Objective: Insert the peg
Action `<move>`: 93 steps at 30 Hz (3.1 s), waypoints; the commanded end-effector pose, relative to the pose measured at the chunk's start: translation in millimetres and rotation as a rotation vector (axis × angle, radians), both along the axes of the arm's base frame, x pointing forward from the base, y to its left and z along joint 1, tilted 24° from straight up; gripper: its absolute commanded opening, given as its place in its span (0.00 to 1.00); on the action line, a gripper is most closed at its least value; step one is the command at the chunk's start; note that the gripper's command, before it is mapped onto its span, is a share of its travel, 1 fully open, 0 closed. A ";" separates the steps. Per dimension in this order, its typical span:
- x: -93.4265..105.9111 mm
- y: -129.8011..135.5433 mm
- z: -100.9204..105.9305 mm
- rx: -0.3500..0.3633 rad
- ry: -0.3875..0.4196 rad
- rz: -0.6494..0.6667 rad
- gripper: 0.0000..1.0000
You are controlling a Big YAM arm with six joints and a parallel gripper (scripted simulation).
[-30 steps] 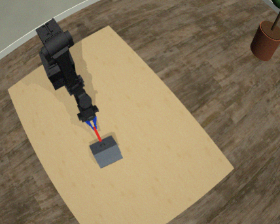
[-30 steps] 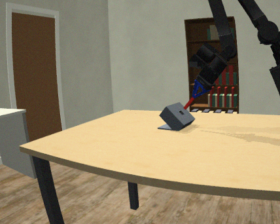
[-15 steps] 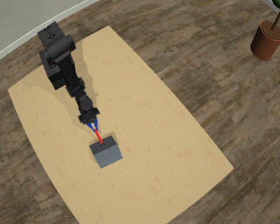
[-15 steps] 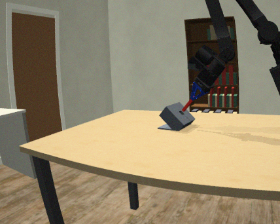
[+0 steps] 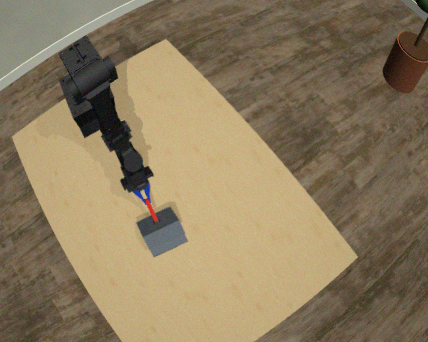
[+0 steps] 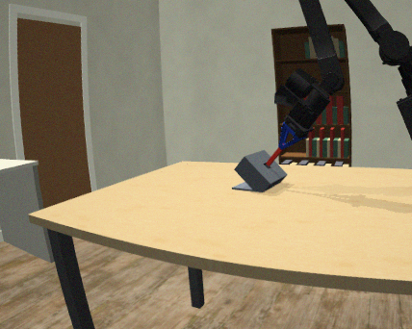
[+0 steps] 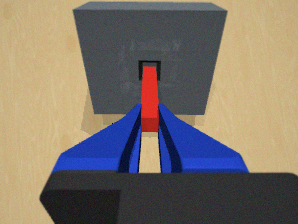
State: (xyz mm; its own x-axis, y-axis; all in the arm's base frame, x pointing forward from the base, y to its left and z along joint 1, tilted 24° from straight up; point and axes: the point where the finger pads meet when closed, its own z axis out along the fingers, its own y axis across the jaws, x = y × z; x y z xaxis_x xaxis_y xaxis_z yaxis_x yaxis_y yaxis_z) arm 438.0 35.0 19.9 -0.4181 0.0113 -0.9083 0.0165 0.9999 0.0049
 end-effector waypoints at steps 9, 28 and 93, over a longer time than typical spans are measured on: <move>8.3 -4.4 -2.6 -0.006 -0.014 -0.004 0.00; 17.9 -4.6 -7.1 -0.006 -0.014 -0.004 0.00; -0.6 5.7 7.2 0.006 -0.007 0.004 1.00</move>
State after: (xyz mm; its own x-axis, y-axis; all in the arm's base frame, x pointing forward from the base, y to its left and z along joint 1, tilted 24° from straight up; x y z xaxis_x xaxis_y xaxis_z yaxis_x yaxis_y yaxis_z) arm 440.7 35.4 16.8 -0.4217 0.0082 -0.9067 0.0171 0.9999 0.0011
